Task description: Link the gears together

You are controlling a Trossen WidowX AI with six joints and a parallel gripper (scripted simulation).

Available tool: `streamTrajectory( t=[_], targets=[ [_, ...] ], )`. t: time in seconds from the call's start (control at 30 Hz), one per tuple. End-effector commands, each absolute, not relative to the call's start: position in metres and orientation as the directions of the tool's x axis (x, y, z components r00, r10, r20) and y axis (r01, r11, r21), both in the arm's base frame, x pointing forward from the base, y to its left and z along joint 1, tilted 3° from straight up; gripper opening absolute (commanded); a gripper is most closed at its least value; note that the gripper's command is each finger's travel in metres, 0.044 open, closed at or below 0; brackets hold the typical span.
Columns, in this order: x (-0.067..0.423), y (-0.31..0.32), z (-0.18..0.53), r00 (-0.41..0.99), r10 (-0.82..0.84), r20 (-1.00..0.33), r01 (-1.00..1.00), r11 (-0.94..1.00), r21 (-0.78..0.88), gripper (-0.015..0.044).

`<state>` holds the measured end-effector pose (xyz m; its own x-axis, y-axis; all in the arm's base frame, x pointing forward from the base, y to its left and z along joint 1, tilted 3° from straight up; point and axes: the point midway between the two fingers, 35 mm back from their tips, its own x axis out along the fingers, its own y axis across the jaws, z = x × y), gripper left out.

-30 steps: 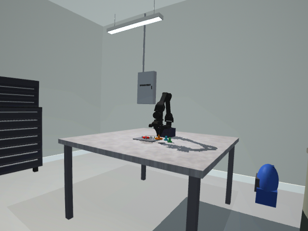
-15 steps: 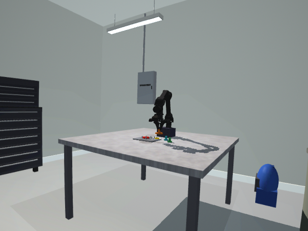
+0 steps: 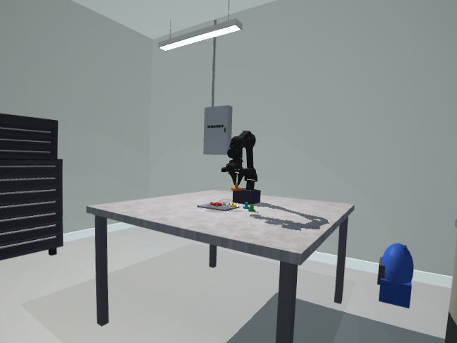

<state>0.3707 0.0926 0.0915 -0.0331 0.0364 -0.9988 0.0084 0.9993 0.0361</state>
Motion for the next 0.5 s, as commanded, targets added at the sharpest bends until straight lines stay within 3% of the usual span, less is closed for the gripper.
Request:
streamTrajectory(
  t=[0.0,0.47],
  targets=[
    [0.369,0.091,0.108,-0.019,0.038,-0.999,0.001,0.999,0.038,0.0],
    [0.365,0.076,0.099,-0.019,0.036,-0.999,0.001,0.999,0.036,0.0]
  ],
)
